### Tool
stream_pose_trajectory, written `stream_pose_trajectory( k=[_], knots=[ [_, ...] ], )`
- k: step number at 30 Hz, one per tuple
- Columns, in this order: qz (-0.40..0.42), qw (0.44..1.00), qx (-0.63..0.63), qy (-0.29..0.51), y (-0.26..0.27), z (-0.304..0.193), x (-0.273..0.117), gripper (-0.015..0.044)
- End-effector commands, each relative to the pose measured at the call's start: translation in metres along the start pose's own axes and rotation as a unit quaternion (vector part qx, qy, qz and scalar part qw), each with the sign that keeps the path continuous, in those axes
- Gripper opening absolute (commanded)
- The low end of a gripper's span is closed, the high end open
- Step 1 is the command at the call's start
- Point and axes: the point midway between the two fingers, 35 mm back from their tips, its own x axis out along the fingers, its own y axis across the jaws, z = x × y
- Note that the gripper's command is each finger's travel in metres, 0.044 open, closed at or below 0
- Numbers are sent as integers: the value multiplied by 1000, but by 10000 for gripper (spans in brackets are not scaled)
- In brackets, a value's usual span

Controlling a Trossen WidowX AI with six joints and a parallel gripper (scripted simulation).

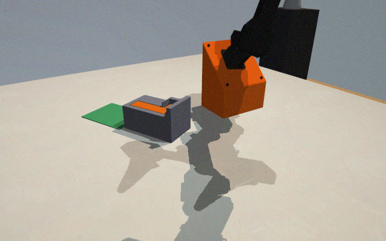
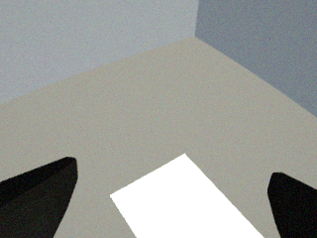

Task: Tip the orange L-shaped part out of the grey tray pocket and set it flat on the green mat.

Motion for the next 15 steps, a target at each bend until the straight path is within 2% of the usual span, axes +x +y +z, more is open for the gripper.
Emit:
stream_pose_trajectory(
  k=[1, 4, 8, 15],
  knots=[
    [-1, 1000, -2, -5, -2, 5, 1, 374],
    [-6, 999, 9, -31, -12, 34, 7, 295],
    [7, 995, -16, -98, -21, 109, 24, 190],
    [73, 973, -4, -218, 8, 235, 44, 180]
  ],
)
